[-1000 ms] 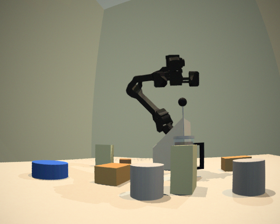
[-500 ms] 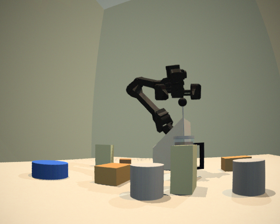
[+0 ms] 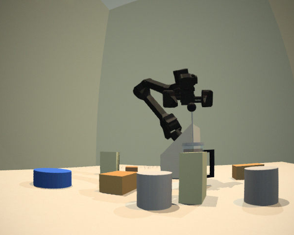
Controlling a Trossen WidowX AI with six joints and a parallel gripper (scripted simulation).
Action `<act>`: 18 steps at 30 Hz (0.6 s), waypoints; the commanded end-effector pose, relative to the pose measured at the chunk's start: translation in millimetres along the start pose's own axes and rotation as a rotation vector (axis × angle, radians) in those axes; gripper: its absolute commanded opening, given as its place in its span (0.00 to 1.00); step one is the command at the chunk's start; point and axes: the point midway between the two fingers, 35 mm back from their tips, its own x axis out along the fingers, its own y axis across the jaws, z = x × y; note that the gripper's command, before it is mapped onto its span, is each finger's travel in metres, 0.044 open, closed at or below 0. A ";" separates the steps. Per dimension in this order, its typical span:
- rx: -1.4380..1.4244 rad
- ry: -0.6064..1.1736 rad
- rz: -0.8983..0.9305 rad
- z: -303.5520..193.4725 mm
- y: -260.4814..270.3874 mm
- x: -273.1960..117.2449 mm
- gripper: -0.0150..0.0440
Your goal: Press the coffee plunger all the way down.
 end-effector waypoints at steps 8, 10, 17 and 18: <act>-0.004 0.001 0.002 -2.7 -0.4 14.9 0.96; -0.004 0.001 0.002 -2.7 -0.4 14.9 0.87; -0.004 0.001 0.002 -2.7 -0.4 14.9 0.56; -0.004 0.001 0.002 -2.7 -0.4 14.9 0.51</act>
